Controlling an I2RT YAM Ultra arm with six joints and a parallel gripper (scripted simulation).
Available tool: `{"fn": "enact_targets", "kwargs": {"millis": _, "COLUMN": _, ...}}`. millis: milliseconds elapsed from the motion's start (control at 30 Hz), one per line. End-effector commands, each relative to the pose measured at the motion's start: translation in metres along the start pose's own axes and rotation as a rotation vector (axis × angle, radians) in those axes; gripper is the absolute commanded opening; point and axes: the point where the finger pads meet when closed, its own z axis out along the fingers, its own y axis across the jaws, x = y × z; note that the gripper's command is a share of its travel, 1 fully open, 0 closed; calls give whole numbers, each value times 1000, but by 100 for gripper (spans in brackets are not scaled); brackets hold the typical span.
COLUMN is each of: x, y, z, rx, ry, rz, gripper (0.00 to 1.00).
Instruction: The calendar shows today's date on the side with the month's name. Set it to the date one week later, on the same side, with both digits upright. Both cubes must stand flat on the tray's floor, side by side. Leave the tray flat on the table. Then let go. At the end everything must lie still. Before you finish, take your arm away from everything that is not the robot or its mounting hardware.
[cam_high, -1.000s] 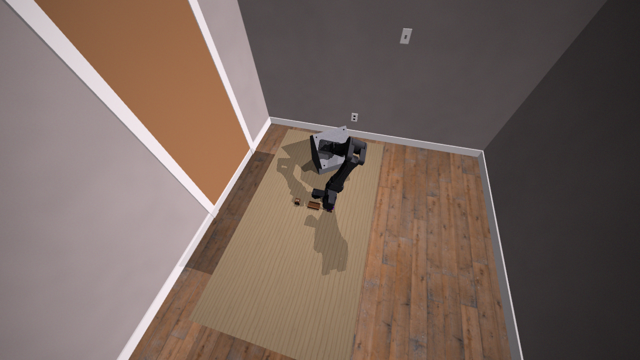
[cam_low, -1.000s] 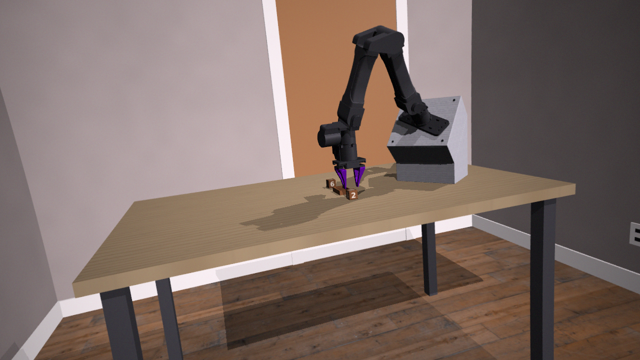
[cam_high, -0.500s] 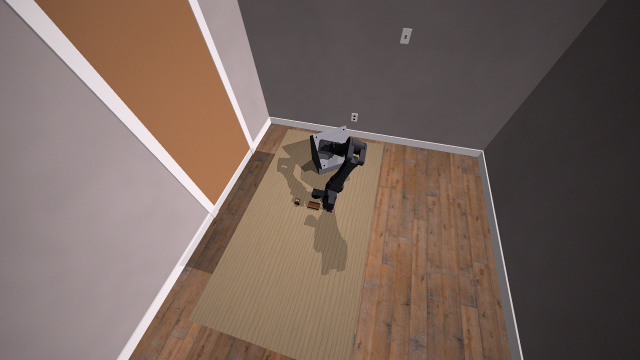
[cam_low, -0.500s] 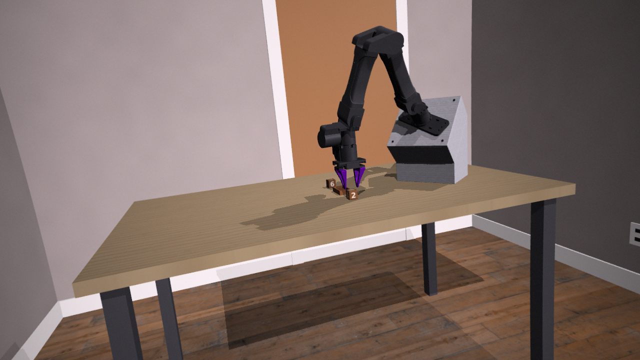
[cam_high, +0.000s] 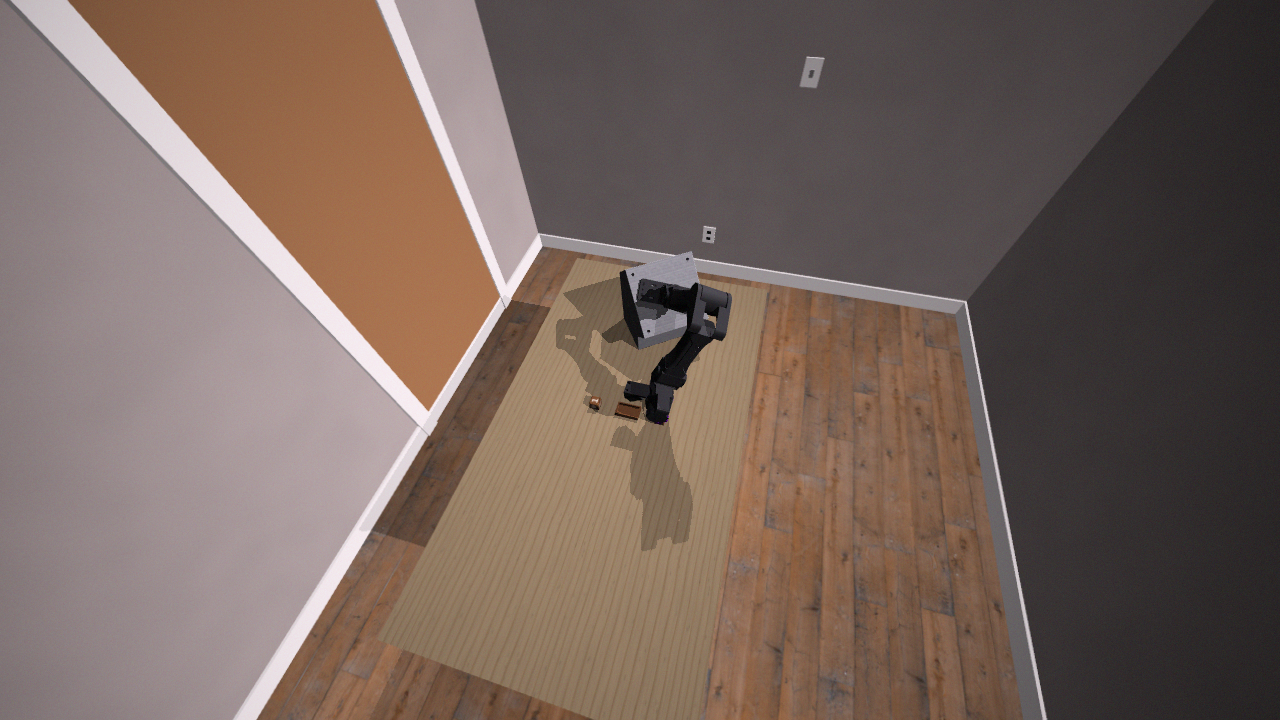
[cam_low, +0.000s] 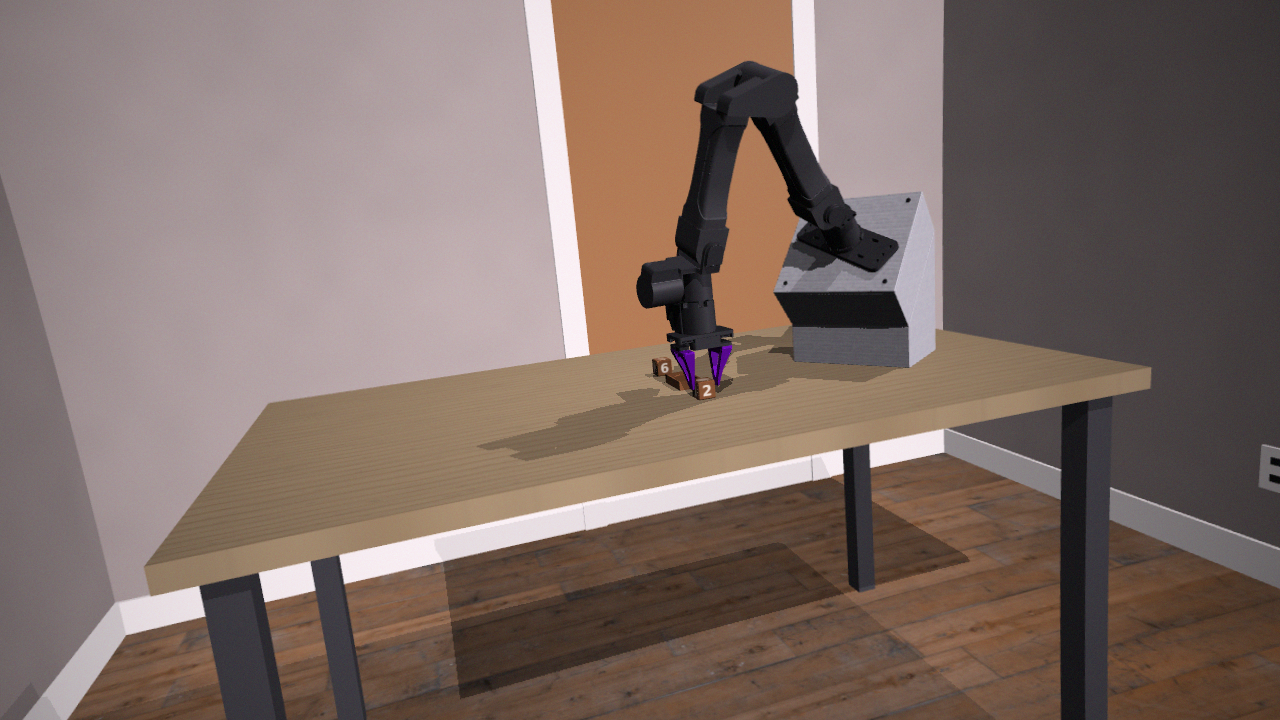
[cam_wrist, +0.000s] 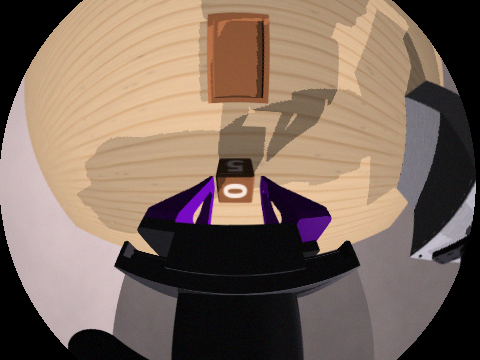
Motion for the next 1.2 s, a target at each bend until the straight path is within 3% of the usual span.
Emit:
{"fn": "enact_targets", "kwargs": {"millis": 0, "x": -3, "y": 5, "z": 1, "rx": -19, "ry": -12, "rz": 3, "gripper": 47}}
{"fn": "enact_targets", "kwargs": {"millis": 1167, "x": -3, "y": 5, "z": 6, "rx": -19, "ry": -12, "rz": 3, "gripper": 47}}
